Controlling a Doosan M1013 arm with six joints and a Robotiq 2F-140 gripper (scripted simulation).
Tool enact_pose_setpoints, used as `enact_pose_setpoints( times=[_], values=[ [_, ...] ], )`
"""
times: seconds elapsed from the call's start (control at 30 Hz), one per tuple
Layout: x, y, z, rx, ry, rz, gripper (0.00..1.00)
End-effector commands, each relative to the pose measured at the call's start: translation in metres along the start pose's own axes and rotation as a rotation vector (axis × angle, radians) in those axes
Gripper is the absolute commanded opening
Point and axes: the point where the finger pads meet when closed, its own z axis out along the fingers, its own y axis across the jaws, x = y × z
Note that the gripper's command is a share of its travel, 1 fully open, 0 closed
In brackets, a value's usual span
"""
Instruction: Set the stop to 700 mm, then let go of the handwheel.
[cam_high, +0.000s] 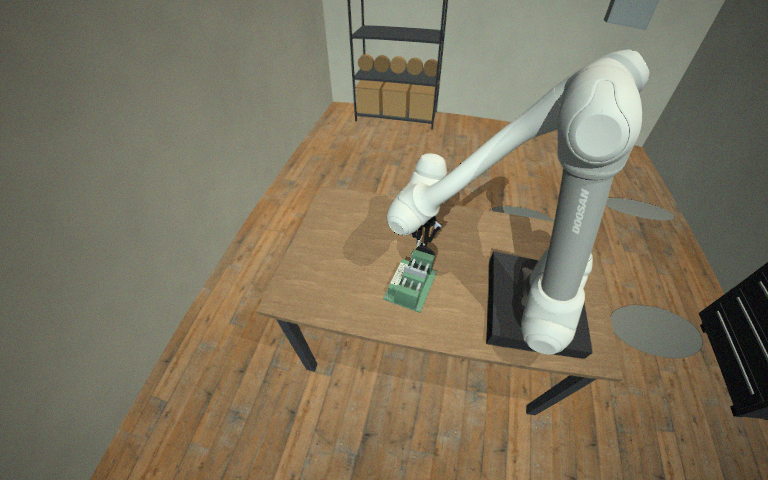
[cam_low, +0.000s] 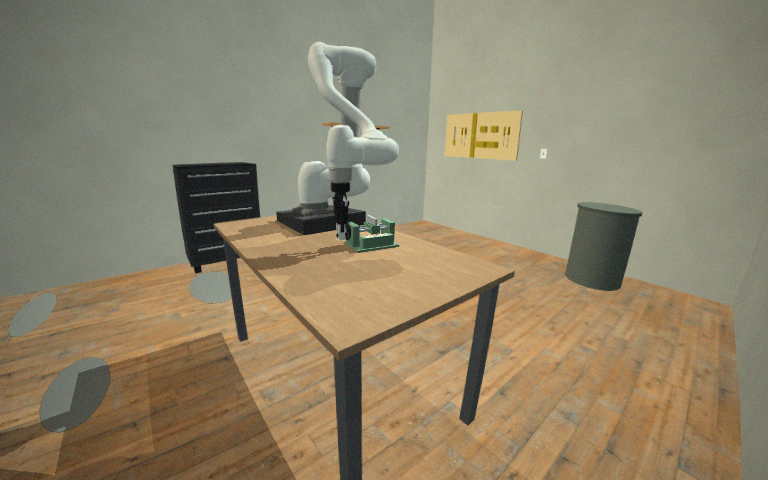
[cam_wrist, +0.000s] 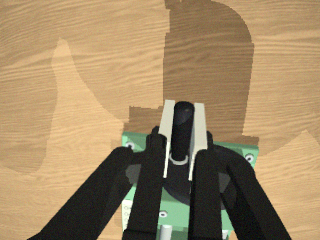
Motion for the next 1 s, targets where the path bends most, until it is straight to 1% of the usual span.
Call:
enact_pose_setpoints(
  times=[0.0,0.37,0.97],
  values=[
    [0.000,0.001,0.003,0.000,0.000,0.000,0.04],
    [0.000,0.010,0.012,0.000,0.000,0.000,0.04],
    [0.000,0.020,0.017,0.000,0.000,0.000,0.04]
  ],
)
